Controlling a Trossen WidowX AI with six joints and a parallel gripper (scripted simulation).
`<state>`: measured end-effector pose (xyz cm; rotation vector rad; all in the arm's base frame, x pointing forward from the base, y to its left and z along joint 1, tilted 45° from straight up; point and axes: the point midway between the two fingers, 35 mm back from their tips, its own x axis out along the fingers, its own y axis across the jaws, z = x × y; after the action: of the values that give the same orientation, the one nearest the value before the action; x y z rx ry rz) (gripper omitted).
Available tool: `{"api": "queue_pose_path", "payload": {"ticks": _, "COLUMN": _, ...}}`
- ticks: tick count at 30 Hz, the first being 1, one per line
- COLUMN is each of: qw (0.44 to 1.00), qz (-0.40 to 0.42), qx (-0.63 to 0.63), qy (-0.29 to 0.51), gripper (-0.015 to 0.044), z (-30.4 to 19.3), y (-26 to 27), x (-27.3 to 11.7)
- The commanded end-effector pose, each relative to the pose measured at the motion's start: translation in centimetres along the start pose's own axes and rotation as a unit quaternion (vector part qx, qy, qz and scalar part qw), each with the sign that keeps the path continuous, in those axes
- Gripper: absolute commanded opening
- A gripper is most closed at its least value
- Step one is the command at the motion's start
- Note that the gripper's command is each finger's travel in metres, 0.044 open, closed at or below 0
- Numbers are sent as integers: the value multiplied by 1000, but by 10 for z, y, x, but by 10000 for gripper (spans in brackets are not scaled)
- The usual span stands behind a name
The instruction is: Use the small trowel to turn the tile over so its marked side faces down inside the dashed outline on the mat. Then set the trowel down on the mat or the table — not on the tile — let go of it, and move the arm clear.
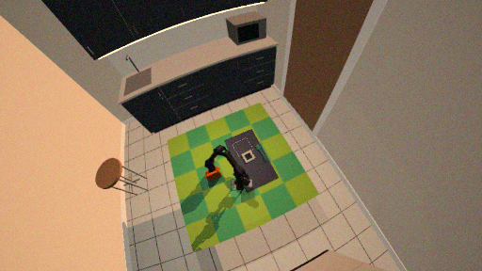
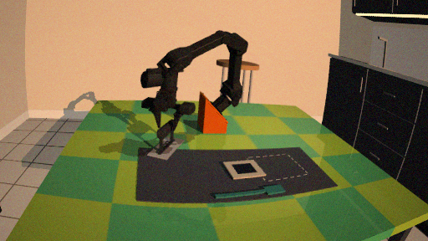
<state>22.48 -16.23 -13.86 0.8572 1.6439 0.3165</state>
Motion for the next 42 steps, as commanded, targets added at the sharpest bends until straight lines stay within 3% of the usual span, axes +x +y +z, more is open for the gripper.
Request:
{"api": "queue_pose_path", "payload": {"ticks": 1, "qw": 1000, "qz": 3, "qx": 4, "qy": 2, "gripper": 270, "z": -1, "y": 1, "x": 7}}
{"api": "queue_pose_path", "payload": {"ticks": 2, "qw": 1000, "qz": 3, "qx": 4, "qy": 2, "gripper": 270, "z": -1, "y": 1, "x": 7}}
{"api": "queue_pose_path", "payload": {"ticks": 6, "qw": 1000, "qz": 3, "qx": 4, "qy": 2, "gripper": 165, "z": -1, "y": 1, "x": 7}}
{"api": "queue_pose_path", "payload": {"ticks": 11, "qw": 1000, "qz": 3, "qx": 4, "qy": 2, "gripper": 132, "z": -1, "y": 1, "x": 7}}
{"api": "queue_pose_path", "payload": {"ticks": 30, "qw": 1000, "qz": 3, "qx": 1, "qy": 2, "gripper": 130, "z": -1, "y": 1, "x": 7}}
{"api": "queue_pose_path", "payload": {"ticks": 42, "qw": 986, "qz": 3, "qx": -168, "qy": 1, "gripper": 130, "z": -1, "y": 1, "x": 7}}
